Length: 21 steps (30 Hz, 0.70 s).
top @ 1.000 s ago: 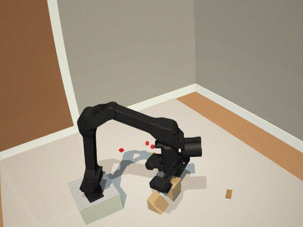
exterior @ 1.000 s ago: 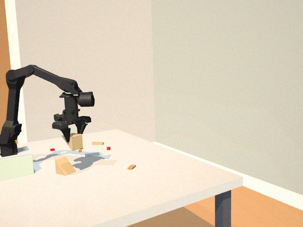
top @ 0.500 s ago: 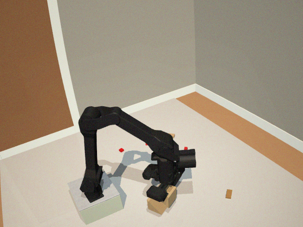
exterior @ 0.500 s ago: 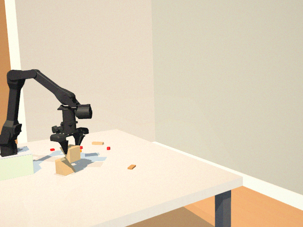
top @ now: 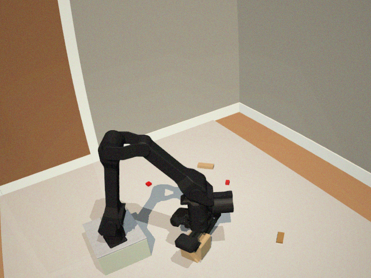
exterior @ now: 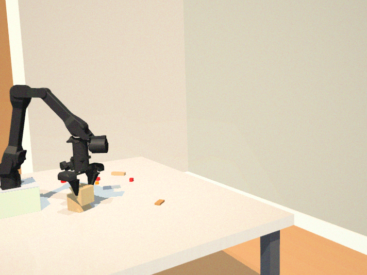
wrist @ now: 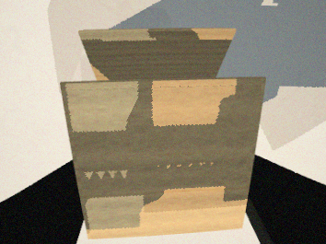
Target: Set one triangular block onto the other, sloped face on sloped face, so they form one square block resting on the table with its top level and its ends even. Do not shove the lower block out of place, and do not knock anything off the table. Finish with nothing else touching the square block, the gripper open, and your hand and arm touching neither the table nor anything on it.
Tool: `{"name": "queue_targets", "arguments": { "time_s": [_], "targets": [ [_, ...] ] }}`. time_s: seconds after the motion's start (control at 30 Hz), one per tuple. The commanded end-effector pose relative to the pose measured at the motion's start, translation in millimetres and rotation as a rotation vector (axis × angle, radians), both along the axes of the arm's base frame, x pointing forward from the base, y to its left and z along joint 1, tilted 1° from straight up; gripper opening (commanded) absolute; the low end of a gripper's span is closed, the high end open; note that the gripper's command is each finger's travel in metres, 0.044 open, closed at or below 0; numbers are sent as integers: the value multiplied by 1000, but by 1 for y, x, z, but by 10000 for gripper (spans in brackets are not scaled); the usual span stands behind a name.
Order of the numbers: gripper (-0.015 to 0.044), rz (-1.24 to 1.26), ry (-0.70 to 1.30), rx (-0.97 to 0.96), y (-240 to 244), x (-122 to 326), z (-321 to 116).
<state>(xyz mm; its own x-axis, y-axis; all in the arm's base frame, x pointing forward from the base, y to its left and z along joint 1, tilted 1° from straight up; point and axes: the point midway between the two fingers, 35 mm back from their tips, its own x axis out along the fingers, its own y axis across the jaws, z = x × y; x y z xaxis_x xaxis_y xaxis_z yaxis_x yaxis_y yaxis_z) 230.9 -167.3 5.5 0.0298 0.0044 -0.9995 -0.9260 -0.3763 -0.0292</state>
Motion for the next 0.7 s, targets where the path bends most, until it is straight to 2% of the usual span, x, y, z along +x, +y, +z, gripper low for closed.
{"name": "queue_targets", "arguments": {
  "time_s": [0.0,0.67],
  "targets": [
    [0,-2,-1,5,4,-2,-7],
    [0,2,-10,-2,4,-2,-5]
  ]
}}
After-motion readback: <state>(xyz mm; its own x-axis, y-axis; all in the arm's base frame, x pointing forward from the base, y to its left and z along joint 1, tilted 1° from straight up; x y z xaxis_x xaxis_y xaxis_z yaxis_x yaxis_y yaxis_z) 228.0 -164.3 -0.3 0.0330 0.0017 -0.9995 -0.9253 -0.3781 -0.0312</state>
